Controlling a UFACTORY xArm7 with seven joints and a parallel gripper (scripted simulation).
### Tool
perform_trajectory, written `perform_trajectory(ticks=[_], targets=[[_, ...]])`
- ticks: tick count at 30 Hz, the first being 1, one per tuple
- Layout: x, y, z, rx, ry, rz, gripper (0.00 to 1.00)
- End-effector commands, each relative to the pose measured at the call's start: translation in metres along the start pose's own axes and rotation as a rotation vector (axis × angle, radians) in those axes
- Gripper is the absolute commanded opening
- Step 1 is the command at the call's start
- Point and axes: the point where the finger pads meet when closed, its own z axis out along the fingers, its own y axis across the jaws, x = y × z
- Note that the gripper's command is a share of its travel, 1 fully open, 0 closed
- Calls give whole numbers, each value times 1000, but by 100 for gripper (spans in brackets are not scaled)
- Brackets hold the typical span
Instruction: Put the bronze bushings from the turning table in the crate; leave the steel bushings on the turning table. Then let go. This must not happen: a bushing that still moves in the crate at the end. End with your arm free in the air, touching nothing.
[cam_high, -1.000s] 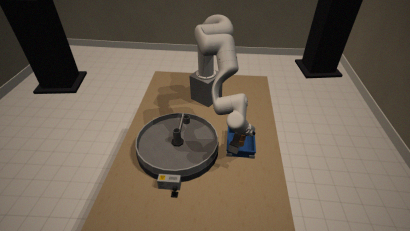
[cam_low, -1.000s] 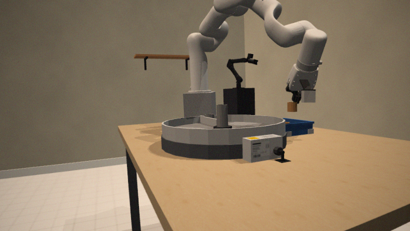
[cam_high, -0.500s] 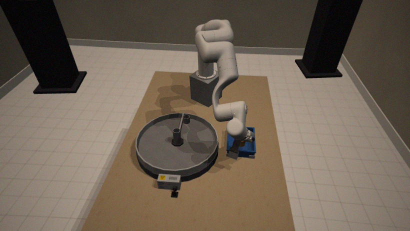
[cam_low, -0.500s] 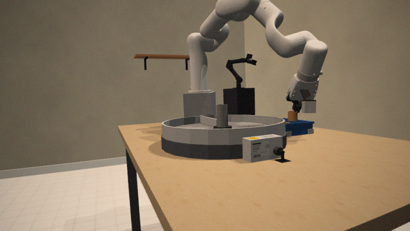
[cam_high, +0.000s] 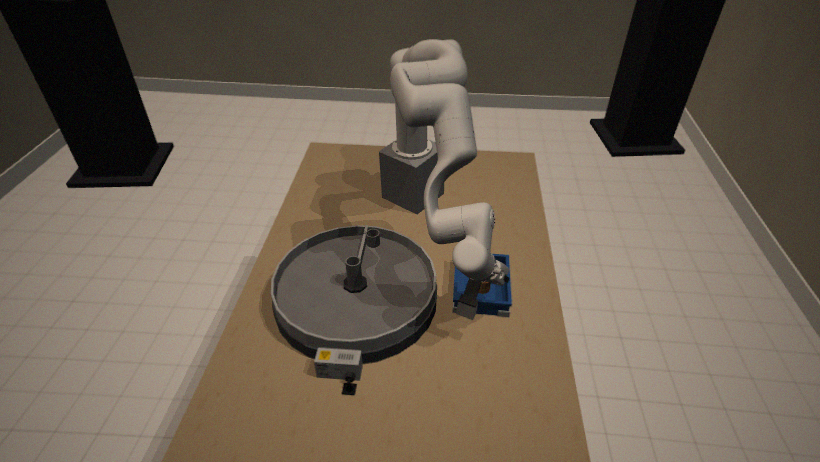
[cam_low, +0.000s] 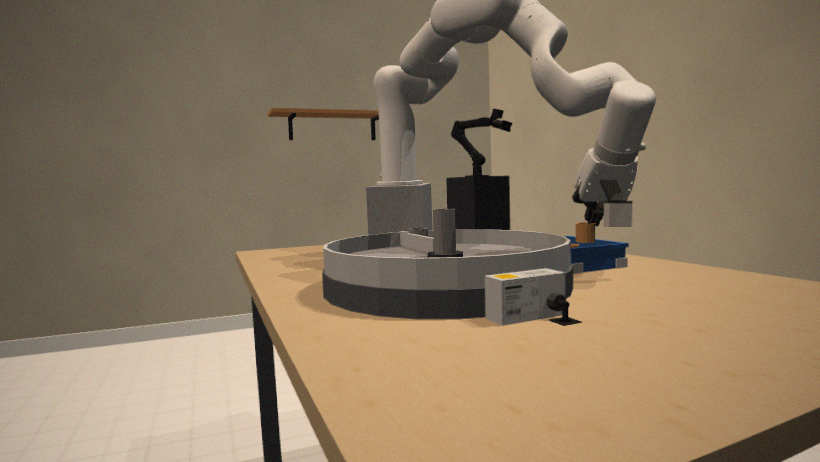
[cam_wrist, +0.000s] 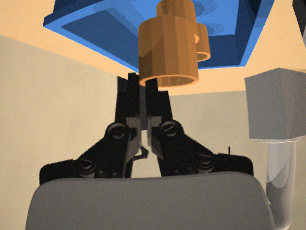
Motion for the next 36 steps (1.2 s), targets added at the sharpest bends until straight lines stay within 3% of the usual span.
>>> perform_trajectory(ticks=[1,36], targets=[[1,-1,-1,2,4,-2,0],[27,-1,29,2,4,-2,0]])
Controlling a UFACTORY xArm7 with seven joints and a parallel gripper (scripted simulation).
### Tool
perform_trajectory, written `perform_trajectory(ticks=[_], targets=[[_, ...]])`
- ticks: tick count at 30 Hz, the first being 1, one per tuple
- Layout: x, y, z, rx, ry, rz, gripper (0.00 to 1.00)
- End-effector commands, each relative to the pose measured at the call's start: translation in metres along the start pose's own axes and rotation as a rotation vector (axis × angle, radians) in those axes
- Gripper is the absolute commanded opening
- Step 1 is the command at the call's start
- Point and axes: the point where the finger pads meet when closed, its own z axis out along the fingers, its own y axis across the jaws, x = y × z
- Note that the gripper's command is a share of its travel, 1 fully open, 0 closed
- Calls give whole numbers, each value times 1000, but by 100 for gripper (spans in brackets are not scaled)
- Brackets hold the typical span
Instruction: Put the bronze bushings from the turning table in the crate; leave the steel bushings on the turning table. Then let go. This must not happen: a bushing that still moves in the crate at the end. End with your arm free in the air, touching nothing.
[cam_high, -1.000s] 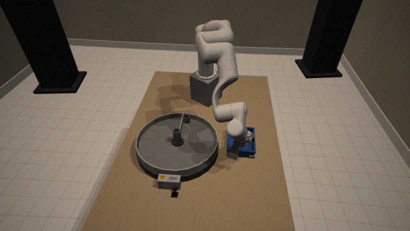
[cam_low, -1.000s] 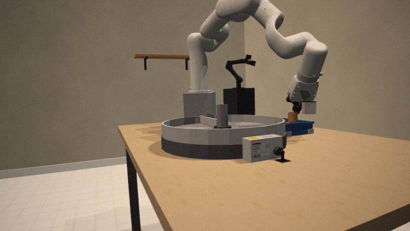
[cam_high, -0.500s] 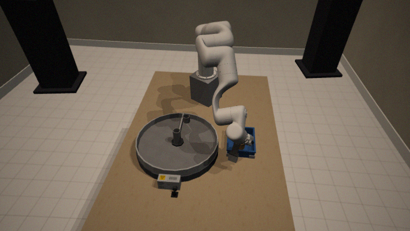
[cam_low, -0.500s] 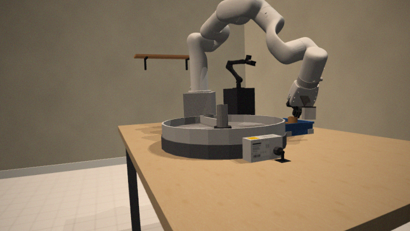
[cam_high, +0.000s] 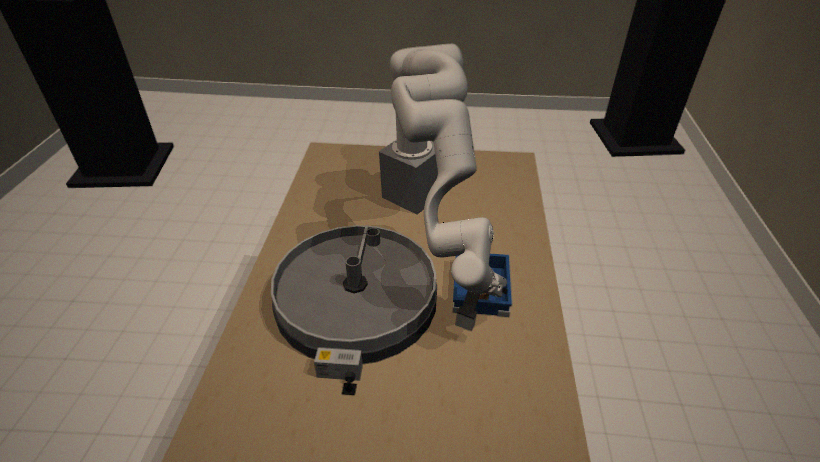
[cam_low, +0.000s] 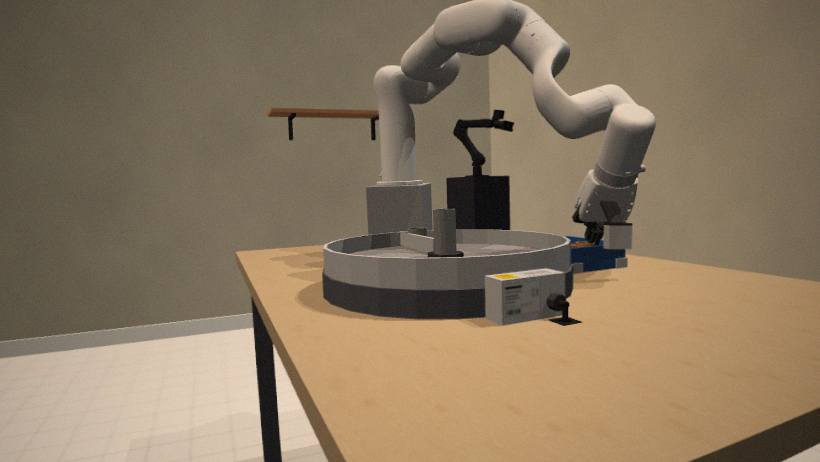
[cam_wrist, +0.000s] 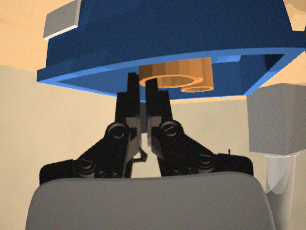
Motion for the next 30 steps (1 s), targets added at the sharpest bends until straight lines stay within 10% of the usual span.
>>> perform_trajectory(ticks=[1,30], targets=[[2,-1,-1,2,4,-2,0],[3,-1,1,2,3,-2,0]])
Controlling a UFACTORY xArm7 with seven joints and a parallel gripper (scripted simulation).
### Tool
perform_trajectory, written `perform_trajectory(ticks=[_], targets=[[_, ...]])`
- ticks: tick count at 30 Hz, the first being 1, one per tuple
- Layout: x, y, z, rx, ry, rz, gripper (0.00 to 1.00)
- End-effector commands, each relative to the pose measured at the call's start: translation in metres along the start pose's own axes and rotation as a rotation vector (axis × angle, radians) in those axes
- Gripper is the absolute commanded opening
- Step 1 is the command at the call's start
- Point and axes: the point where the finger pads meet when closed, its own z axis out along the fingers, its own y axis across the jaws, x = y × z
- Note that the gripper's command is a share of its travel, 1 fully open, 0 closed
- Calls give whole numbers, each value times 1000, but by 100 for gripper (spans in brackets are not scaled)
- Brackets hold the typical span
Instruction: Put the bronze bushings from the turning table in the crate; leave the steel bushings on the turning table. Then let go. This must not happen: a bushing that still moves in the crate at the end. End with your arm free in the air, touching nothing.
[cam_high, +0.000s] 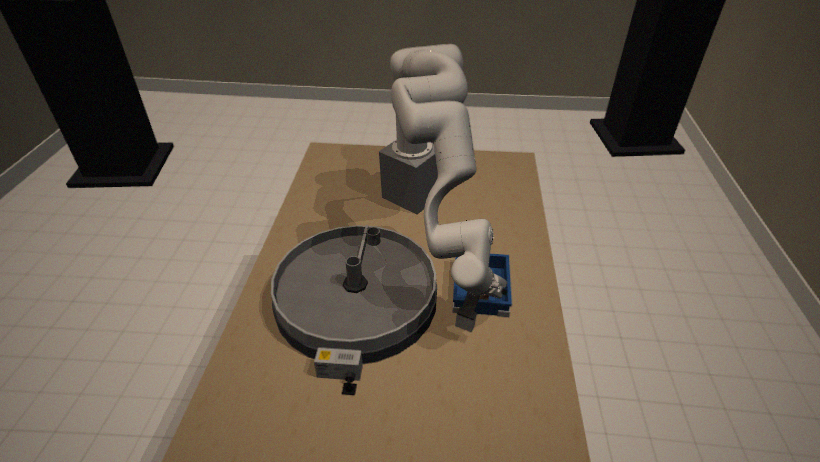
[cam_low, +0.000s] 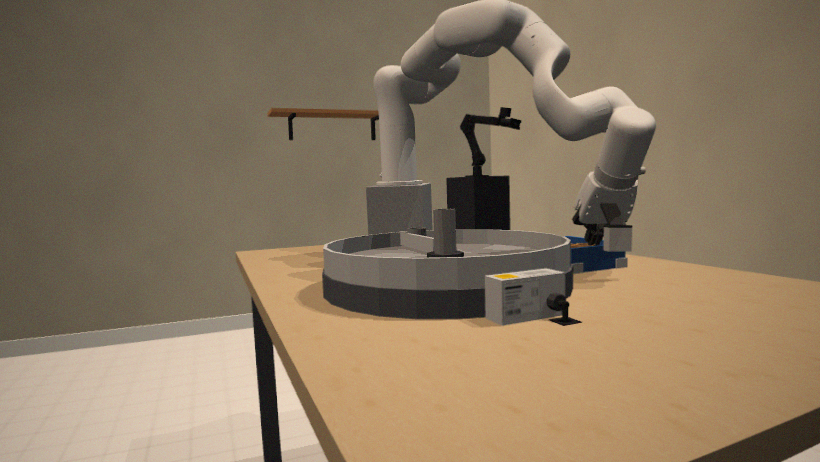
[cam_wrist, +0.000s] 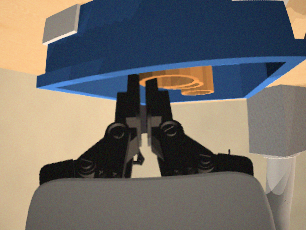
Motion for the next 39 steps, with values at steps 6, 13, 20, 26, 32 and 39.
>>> perform_trajectory(ticks=[6,13,20,26,32,39], targets=[[2,-1,0,3,4,-2,0],[3,-1,1,3,4,-2,0],[3,-1,1,3,4,-2,0],[3,-1,1,3,4,-2,0],[3,-1,1,3,4,-2,12],[3,-1,1,3,4,-2,12]])
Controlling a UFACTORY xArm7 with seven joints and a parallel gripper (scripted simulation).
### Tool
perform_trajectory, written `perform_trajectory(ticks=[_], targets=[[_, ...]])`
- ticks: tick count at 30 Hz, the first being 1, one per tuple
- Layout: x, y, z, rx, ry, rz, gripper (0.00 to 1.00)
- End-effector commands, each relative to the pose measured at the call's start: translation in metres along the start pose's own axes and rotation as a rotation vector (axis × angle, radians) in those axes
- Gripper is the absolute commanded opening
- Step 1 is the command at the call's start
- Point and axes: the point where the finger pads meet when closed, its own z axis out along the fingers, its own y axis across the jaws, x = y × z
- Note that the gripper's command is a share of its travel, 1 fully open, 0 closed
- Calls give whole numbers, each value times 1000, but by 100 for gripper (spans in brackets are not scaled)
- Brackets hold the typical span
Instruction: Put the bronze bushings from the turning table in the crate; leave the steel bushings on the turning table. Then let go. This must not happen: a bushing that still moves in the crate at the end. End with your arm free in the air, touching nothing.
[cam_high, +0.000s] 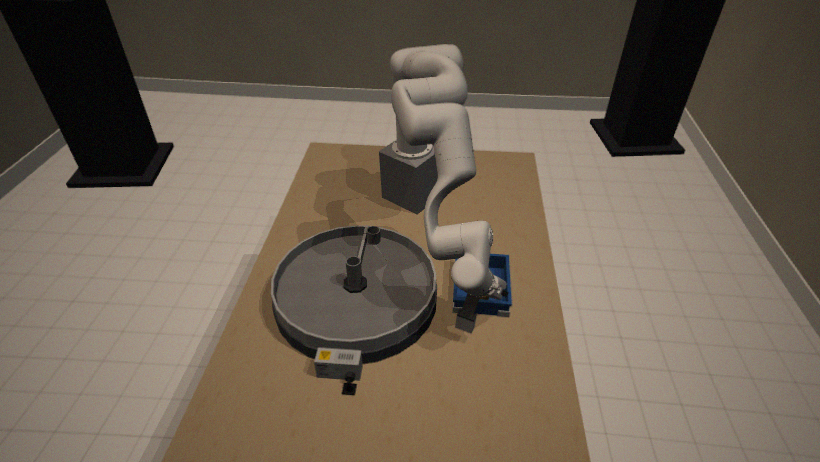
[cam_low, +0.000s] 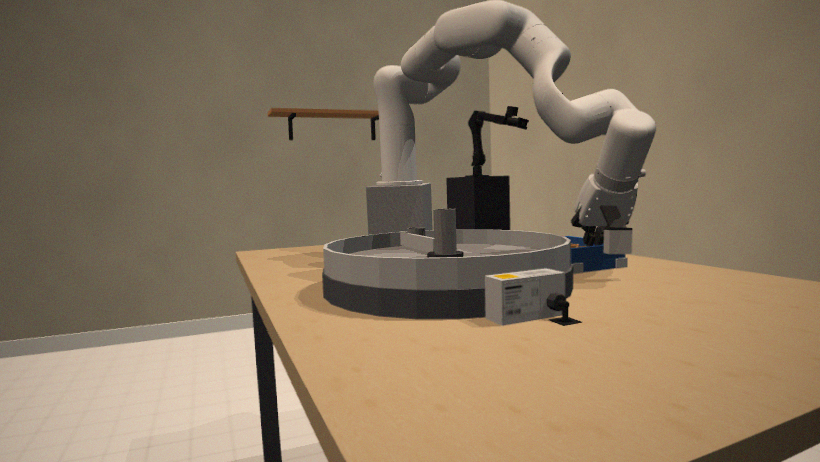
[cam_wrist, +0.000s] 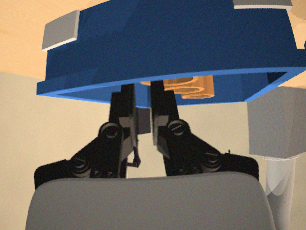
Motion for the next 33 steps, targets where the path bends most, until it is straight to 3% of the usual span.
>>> perform_trajectory(ticks=[1,33], targets=[[0,-1,-2,3,4,-2,12],[-3,-1,-6,3,4,-2,12]])
